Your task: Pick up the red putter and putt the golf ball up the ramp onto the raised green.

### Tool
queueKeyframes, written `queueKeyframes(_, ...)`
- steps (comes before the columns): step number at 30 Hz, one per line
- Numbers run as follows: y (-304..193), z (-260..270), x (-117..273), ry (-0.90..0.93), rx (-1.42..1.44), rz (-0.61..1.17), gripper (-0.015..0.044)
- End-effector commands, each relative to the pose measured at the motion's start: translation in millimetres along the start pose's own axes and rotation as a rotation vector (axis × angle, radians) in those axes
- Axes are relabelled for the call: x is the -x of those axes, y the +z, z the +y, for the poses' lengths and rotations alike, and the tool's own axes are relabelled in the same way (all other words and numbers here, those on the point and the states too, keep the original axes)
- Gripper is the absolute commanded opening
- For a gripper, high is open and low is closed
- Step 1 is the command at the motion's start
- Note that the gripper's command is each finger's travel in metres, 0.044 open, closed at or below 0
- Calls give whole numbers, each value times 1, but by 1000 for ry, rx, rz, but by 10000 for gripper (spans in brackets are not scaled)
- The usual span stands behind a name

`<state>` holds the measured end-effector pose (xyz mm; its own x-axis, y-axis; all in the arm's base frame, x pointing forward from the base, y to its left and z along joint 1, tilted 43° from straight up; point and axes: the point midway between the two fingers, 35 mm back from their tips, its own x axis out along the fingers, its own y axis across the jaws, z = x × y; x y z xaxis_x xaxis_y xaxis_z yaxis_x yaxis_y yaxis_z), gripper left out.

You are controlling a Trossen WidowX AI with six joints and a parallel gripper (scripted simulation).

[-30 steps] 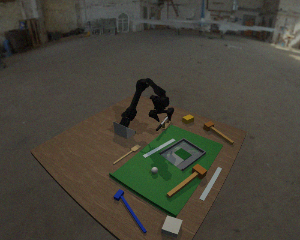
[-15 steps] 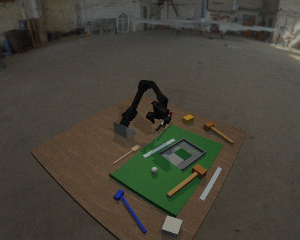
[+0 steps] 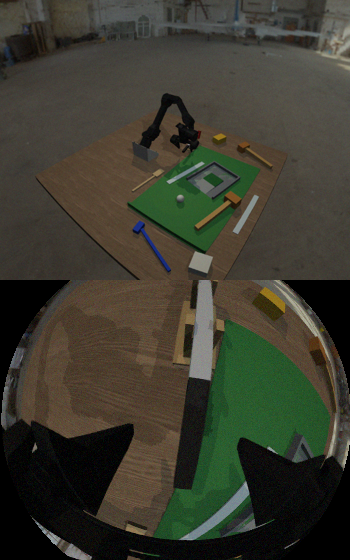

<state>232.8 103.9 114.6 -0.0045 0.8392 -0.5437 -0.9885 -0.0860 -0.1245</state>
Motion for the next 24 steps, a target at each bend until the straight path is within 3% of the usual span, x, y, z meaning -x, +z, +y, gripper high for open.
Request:
queueKeyframes(1, 0, 0, -4, -4, -3, -5, 440)
queueKeyframes(14, -5, 0, -23, -4, -2, -7, 440)
queueKeyframes(24, -5, -1, -19, -3, 3, 0, 177)
